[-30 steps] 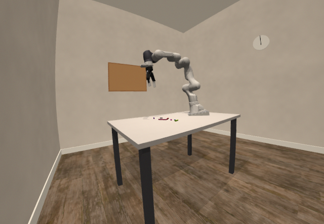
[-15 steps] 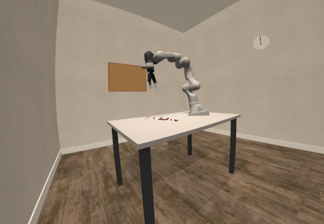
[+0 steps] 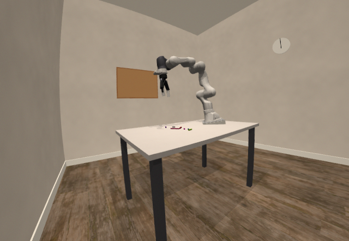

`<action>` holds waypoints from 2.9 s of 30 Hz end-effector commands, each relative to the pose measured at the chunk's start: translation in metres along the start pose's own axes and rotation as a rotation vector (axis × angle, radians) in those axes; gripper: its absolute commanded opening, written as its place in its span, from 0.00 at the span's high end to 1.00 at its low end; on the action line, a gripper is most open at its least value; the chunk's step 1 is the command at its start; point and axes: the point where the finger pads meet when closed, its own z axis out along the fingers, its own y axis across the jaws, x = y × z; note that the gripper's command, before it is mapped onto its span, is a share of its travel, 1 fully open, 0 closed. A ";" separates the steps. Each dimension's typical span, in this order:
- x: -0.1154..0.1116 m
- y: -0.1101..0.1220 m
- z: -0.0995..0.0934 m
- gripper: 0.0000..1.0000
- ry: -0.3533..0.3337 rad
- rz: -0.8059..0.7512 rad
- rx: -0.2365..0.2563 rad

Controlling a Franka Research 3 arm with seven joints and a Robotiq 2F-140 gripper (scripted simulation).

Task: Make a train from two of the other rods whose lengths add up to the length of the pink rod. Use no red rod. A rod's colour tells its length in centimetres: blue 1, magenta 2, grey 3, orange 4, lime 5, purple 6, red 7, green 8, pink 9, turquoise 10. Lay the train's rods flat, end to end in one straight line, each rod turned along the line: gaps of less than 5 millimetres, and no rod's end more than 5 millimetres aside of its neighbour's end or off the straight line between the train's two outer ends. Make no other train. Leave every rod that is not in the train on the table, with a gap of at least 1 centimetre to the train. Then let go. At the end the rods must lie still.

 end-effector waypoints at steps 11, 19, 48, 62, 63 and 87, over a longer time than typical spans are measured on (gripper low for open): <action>-0.009 -0.009 0.012 0.00 0.011 0.008 0.003; -0.024 -0.015 0.032 0.00 0.017 0.001 0.003; -0.128 -0.018 0.154 0.00 0.061 -0.047 0.004; -0.230 0.052 0.270 0.00 0.117 -0.101 0.008; -0.232 0.054 0.273 0.00 0.118 -0.102 0.008; -0.236 0.060 0.278 0.00 0.121 -0.105 0.009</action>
